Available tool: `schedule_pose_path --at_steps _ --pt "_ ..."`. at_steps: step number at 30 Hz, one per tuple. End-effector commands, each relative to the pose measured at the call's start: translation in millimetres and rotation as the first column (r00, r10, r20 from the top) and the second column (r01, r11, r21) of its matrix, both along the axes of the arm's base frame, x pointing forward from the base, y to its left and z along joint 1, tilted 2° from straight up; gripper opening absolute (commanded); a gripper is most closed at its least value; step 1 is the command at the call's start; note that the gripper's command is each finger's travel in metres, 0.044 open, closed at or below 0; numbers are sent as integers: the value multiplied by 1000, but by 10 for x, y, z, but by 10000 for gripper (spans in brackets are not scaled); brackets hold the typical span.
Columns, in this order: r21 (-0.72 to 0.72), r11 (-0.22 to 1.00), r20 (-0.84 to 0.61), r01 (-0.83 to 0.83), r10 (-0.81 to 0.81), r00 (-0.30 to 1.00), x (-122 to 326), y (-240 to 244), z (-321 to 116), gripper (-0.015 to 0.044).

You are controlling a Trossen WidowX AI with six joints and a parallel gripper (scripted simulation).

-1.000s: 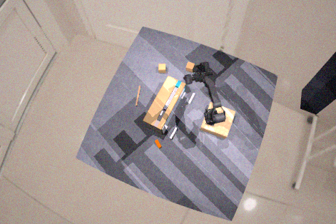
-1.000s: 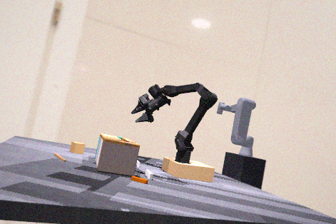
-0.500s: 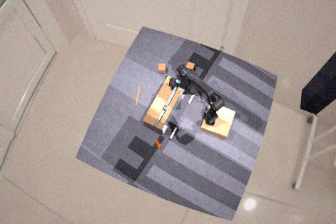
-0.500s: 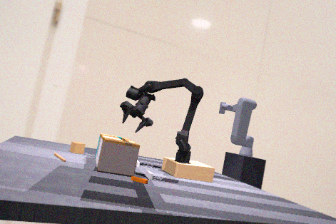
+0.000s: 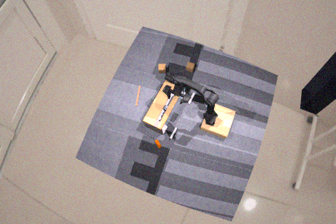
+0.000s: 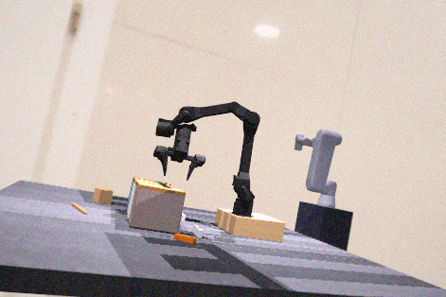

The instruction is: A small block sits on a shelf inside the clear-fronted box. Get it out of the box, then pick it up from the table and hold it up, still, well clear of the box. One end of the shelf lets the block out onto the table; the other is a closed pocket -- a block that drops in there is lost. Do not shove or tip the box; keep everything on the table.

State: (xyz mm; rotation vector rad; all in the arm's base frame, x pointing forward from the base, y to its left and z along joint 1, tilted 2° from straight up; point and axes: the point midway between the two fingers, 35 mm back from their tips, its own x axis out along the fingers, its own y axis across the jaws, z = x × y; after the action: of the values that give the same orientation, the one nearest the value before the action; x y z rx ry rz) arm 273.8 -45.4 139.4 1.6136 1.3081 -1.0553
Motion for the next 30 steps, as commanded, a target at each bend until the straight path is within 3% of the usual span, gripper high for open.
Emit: schedule_pose_path --at_steps 1,30 --pt "1 1000 -18 7 -7 1000 2 7 -39 400" --pt "2 1000 -18 7 -7 1000 42 74 -501 400"
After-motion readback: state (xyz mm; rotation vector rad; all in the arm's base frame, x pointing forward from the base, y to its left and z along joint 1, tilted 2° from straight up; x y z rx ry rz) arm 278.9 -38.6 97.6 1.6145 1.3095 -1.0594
